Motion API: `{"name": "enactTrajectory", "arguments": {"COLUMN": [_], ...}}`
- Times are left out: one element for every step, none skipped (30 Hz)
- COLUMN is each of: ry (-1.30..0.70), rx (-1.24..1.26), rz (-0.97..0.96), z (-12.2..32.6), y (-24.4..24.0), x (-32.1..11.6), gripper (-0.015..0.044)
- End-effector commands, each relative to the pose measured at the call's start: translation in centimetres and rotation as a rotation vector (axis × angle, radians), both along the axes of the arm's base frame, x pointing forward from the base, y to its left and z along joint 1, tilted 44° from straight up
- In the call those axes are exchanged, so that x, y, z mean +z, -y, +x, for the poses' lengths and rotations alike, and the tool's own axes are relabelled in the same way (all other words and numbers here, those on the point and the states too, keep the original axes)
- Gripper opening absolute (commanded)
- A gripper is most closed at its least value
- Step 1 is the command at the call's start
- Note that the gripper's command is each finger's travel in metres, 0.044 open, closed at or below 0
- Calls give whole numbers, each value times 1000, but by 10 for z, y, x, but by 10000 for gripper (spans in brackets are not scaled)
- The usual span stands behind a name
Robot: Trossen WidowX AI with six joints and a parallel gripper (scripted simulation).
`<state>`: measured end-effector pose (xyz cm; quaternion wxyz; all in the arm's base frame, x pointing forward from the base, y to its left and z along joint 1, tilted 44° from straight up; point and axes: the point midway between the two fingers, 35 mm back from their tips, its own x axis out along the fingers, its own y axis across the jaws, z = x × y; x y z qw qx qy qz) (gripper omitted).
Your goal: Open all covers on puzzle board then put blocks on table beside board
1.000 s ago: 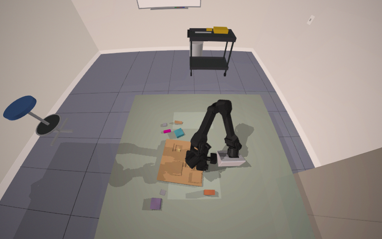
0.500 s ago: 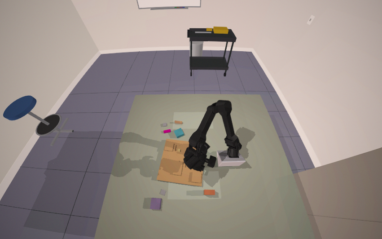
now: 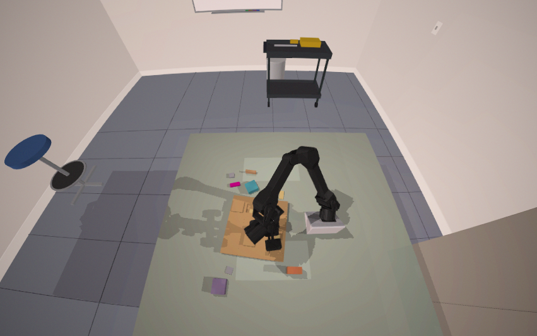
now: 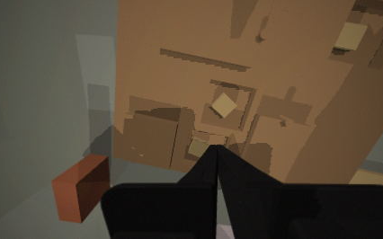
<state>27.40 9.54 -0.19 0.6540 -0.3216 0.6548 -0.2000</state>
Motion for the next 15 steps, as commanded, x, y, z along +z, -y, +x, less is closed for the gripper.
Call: {"name": "enactTrajectory", "arguments": {"ry": [476,544,612,679,747,815,877,926,975,1024,1073,1122,1170,1218,1244], "rx": [-506,-578,-649,-721,-792,-864,-929,-981,-1033,-1085,-1136,-1188,-1239,-1289,-1317], "rz": [33,40,46,52,59,65,71,76,81,85,90,95,100,104,107], "z": [26,30,33,37,40,43,47,50,52,55,57,59,61,63,64], "y": [-14,-16,-18,-20,-22,-24,-26,-28,-29,-31,-32,-33,-34,-35,-36], "x": [-10,-12,-13,-15,-16,-18,-19,-21,-22,-24,-25,-26,-27,-28,-29], "gripper": [0,0,0,0,0,0,0,0,0,0,0,0,0,0,0]}}
